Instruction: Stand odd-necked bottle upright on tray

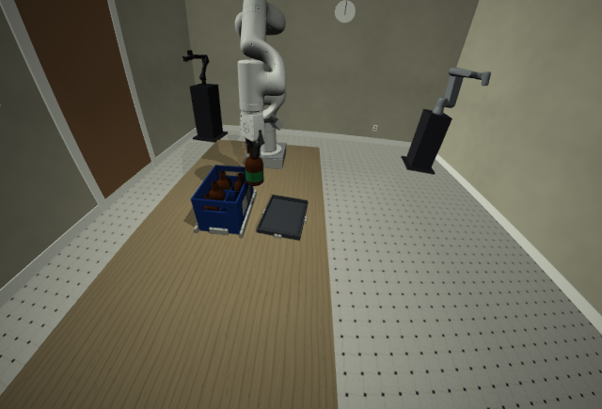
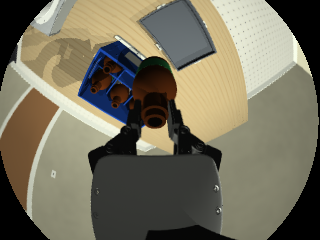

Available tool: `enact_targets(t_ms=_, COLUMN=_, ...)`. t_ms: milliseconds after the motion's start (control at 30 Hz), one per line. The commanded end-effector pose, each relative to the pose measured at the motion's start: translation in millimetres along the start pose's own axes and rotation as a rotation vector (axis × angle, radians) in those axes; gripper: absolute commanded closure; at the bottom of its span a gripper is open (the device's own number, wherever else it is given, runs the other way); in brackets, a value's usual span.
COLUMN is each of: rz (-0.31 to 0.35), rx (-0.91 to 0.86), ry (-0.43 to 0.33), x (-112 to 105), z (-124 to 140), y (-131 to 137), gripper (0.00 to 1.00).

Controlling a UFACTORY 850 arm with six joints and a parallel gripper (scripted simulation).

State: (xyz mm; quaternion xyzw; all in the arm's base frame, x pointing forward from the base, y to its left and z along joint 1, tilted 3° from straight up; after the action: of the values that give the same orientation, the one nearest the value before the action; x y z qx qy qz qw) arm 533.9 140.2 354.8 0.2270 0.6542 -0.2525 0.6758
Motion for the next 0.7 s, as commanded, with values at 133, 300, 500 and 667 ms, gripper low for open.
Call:
enact_targets(t_ms=133, rz=0.002, rx=0.0, ry=-0.002, x=-1.0, z=-14.0, y=13.7, gripper=1.0)
enact_targets(t_ms=300, rz=0.002, rx=0.0, ry=-0.002, x=-1.0, z=-23.1, y=22.0, gripper=1.0)
enact_targets(t_ms=500, rz=0.002, rx=0.0, ry=-0.002, x=-1.0, z=-30.3, y=28.7, gripper=1.0)
enact_targets(t_ms=667, rz=0.002, rx=0.0, ry=-0.002, x=-1.0, z=-39.2, y=36.8, gripper=1.0)
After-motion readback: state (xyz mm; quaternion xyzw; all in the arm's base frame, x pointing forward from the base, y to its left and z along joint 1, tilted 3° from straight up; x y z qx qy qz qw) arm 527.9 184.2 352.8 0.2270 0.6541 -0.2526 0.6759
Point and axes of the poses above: the point where the finger pads meet when closed, its own x axis out along the fingers, its own y axis across the jaws, z = x × y, the point moved 9 cm from there along -x, back along the fingers, and after that the axes turned 4 degrees about x, right-handed, at the moved point
